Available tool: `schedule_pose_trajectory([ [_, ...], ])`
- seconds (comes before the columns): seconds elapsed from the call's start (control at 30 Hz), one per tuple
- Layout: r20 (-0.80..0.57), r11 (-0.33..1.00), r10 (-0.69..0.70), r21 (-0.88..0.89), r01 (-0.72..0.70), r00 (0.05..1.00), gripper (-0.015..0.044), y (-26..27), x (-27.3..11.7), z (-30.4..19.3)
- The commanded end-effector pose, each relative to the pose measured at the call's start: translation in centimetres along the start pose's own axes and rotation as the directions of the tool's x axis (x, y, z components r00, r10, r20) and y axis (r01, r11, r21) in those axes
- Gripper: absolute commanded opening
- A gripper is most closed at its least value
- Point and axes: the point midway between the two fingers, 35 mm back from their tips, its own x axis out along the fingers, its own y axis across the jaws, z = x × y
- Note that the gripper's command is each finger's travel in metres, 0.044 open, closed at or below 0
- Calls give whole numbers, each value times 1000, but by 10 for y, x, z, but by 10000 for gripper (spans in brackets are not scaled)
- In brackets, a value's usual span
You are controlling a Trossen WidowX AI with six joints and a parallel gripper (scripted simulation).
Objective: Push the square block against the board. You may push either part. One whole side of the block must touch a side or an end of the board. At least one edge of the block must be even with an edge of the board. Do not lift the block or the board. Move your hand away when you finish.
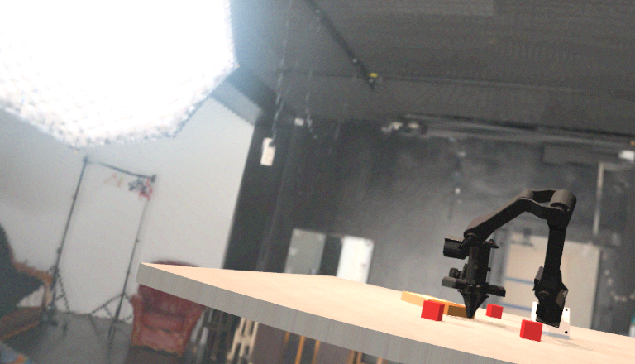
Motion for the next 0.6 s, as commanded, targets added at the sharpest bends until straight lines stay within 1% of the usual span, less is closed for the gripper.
schedule_pose_trajectory([
  [0.0, 1, 1000, 5, 3, -5, 1000, 0, 1, -1, -6],
  [0.27, 0, 1000, 6, 3, -6, 1000, 0, 0, 0, -19],
  [0.3, 0, 1000, 0, 0, 0, 1000, 0, 0, -2, -14],
  [0.47, -1, 1000, 5, 3, -5, 1000, 0, -1, -53, -15],
  [0.57, -2, 1000, 5, 3, -5, 1000, 0, -2, -55, -15],
])
